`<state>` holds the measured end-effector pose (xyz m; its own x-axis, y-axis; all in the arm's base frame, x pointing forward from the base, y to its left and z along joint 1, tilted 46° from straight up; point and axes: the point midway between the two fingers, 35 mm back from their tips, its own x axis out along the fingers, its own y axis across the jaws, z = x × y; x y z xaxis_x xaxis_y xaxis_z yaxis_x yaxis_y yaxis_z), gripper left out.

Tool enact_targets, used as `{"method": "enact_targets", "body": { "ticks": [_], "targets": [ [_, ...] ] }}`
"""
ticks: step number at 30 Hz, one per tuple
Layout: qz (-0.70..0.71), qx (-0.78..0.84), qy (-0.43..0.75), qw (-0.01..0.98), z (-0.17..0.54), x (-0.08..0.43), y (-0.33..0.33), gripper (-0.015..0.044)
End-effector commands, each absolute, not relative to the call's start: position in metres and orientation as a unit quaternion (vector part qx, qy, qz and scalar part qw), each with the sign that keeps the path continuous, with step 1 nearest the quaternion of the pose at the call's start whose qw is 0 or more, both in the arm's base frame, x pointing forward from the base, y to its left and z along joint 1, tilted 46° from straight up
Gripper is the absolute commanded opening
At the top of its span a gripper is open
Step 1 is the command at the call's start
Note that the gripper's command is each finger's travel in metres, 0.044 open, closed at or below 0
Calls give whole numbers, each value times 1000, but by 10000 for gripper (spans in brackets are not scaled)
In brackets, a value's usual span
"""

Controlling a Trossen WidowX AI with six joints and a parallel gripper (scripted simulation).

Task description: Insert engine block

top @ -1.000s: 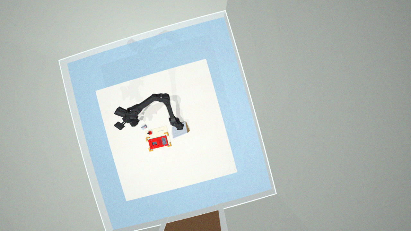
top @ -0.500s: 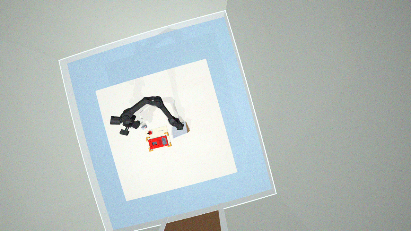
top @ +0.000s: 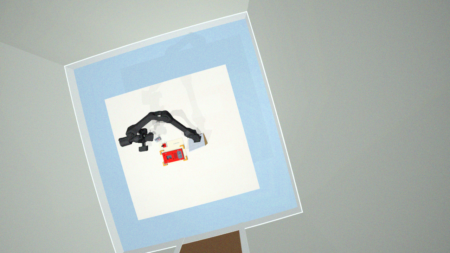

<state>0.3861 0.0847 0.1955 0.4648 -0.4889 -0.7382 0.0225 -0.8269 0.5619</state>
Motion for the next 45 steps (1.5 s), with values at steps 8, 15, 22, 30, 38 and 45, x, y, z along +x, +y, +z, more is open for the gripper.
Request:
{"method": "enact_targets", "body": {
  "ticks": [8,15,22,30,38,45],
  "targets": [
    [-582,706,-134,381,179,377,81,440],
    [-603,669,-129,415,175,375,82,440],
    [-607,663,-144,413,140,389,49,440],
    [-609,660,-152,412,127,395,35,440],
    [-612,657,-164,407,116,400,24,440],
    [-614,655,-173,404,109,404,17,440]
  ]
}}
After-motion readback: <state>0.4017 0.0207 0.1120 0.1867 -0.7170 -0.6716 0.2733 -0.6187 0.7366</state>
